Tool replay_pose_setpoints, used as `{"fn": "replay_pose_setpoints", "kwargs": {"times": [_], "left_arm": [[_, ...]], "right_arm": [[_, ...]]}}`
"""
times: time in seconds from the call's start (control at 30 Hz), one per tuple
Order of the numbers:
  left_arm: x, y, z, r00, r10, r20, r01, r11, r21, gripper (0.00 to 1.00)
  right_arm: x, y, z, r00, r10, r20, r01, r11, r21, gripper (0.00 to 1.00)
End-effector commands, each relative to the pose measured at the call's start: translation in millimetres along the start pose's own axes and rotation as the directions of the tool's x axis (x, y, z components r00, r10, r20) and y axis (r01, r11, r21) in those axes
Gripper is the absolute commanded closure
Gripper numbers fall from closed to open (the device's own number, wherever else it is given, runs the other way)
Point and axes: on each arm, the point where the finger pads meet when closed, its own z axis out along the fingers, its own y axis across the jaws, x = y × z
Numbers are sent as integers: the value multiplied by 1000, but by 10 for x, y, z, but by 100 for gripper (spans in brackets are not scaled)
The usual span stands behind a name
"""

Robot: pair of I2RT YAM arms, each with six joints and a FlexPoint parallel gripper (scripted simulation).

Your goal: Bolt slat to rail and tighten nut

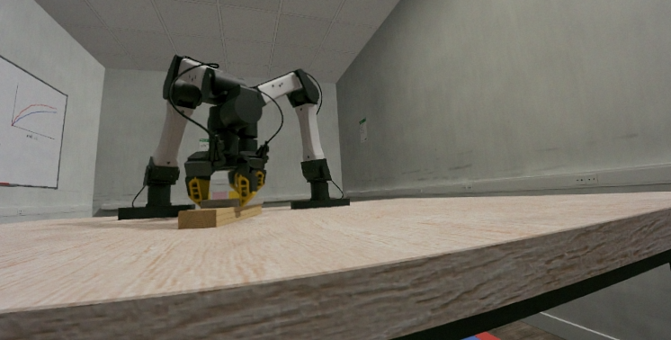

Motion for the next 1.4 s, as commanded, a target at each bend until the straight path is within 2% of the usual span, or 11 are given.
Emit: {"fn": "replay_pose_setpoints", "kwargs": {"times": [0.0,1.37], "left_arm": [[-29,-71,-130,999,-27,24,27,999,28,64],[-27,-60,-17,999,-24,22,23,1000,20,64]], "right_arm": [[-38,21,-73,1000,3,17,-3,1000,-15,33],[-38,21,-73,1000,3,17,-3,1000,-15,33]]}}
